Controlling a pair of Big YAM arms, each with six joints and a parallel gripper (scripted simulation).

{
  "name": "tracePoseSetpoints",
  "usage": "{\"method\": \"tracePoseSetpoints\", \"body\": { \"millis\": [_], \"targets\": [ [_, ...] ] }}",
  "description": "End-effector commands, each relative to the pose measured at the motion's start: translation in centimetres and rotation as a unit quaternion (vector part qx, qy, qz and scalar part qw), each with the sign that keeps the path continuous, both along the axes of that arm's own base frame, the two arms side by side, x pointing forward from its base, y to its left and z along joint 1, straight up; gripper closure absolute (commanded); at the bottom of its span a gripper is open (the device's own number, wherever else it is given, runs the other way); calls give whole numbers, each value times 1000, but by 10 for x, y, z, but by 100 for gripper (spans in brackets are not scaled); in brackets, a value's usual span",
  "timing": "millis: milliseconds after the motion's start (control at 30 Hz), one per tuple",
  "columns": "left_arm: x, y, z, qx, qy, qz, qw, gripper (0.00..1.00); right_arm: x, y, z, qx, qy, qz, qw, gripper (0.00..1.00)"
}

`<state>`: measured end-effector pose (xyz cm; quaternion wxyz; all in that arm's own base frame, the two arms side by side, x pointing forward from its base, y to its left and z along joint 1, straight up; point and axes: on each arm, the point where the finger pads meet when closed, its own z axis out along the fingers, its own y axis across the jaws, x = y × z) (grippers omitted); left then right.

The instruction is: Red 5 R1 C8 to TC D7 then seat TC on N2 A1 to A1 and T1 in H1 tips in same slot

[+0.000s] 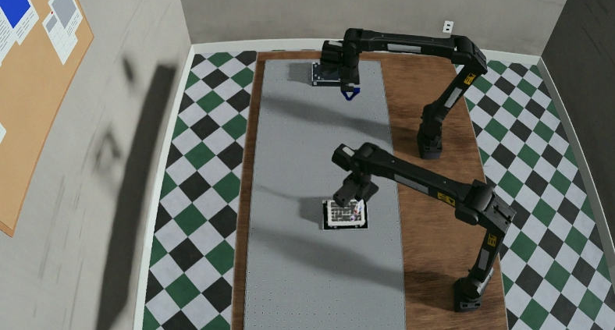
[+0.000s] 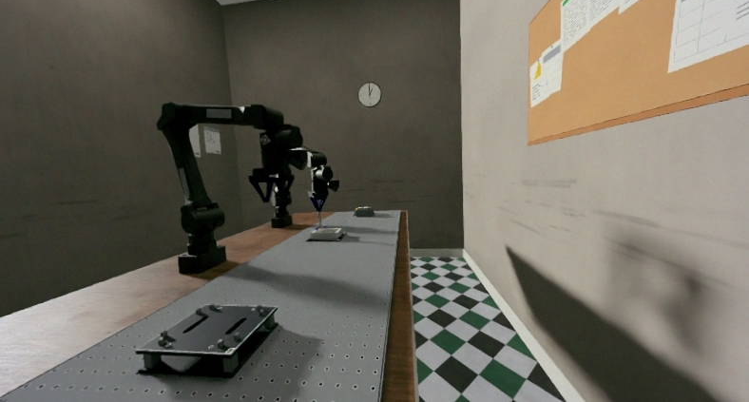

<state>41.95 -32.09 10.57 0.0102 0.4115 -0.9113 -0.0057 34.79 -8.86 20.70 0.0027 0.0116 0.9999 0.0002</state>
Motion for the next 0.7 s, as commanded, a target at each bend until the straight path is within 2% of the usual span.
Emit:
{"method": "tracePoseSetpoints", "body": {
  "millis": [0, 667],
  "targets": [
    [17, -6, 11, -9, -13, 6, 1000, 91, 9, -3, 11, -5, -15, -1, 1000, 0],
    [15, -3, 3, -5, -8, 5, 1000, 91, 9, -3, 11, -5, -15, -1, 1000, 0]
  ]
}}
